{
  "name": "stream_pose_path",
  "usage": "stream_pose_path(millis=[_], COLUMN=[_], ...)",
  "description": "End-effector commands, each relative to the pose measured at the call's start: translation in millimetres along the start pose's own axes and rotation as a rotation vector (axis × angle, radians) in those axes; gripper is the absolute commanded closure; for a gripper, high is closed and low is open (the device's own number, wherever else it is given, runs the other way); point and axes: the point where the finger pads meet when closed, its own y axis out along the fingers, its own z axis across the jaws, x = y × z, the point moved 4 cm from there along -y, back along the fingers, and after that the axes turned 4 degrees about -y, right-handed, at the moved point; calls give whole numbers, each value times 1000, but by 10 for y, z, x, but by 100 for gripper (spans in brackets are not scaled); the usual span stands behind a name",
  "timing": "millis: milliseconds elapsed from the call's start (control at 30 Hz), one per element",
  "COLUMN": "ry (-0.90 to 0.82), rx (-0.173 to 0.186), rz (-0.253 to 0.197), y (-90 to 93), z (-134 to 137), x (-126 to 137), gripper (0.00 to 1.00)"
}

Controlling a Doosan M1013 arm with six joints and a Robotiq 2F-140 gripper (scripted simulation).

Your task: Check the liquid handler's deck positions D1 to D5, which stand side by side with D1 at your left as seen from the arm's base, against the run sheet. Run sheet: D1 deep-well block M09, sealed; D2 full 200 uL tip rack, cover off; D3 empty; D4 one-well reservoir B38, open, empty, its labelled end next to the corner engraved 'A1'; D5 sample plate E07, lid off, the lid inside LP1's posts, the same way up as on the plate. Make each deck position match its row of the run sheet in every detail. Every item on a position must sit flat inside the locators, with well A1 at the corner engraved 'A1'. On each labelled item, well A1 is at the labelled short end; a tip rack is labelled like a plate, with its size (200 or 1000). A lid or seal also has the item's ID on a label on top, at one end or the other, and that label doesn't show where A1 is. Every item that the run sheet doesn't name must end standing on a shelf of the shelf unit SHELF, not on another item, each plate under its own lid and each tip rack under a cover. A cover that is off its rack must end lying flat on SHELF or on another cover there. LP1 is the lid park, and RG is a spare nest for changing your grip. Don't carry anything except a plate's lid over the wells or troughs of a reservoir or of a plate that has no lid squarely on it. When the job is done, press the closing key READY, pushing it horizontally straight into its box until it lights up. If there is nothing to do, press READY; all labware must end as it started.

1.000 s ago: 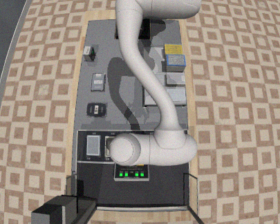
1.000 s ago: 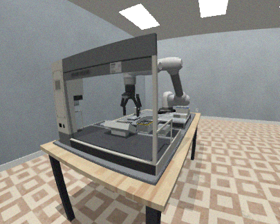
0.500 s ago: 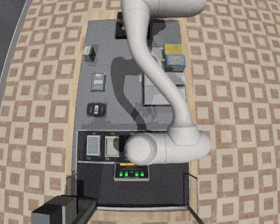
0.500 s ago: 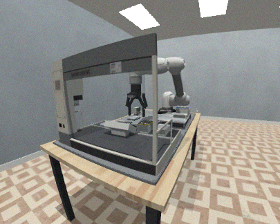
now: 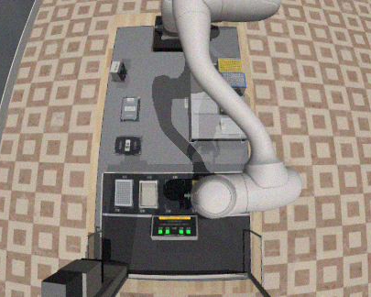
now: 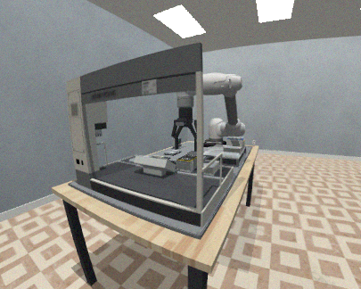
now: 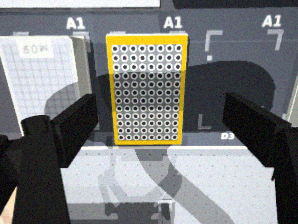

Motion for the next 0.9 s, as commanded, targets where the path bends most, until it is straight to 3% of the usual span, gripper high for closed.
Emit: stream_pose_path(millis=[0, 867], ry=[3, 1], rx=[-4, -2], rz=[-4, -2], y=[33, 28], z=[-155, -120], x=[-17, -10], gripper=[21, 21])
